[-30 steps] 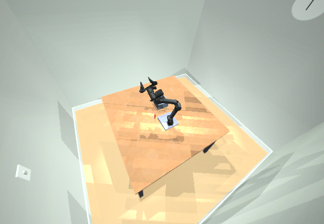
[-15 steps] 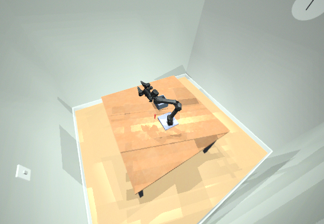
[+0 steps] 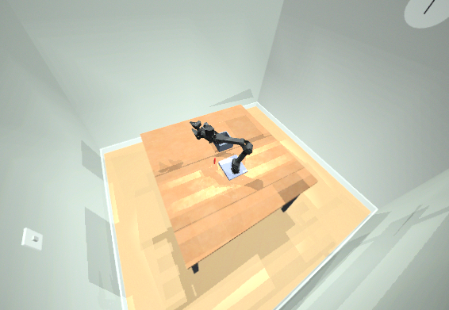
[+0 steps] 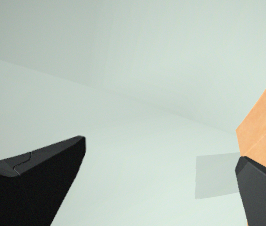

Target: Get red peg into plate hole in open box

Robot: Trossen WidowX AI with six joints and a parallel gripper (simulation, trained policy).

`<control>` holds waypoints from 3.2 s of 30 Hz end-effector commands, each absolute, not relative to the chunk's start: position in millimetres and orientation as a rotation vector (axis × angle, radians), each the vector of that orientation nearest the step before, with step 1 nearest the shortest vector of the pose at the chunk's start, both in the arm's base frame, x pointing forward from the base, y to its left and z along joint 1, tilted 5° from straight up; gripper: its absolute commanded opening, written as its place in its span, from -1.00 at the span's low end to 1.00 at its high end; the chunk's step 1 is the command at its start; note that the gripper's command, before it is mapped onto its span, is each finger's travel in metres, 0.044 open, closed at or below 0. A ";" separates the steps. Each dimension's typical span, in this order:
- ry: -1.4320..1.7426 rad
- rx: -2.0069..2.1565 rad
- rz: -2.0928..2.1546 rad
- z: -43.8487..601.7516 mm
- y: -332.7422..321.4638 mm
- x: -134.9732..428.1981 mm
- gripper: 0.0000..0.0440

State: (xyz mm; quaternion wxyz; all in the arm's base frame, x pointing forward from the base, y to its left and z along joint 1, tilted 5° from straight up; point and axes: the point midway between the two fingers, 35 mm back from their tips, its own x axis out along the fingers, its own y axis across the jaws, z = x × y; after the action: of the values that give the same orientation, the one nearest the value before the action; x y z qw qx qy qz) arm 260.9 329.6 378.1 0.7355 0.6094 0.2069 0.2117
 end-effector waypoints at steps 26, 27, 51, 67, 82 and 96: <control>1.116 0.783 -0.144 158.4 204.0 212.9 1.00; 1.136 0.775 -0.170 154.1 198.6 208.9 1.00; 1.358 0.763 -0.536 69.9 148.3 158.1 1.00; 1.385 0.847 -0.528 36.4 157.9 152.0 0.44; 1.419 0.844 -0.511 40.4 163.1 149.8 -0.80; 1.422 0.845 -0.499 50.5 158.1 160.5 -1.00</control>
State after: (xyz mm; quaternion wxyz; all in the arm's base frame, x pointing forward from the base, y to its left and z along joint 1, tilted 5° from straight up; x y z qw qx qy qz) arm 152.4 157.1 40.2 0.6372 0.3706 0.6350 -0.2311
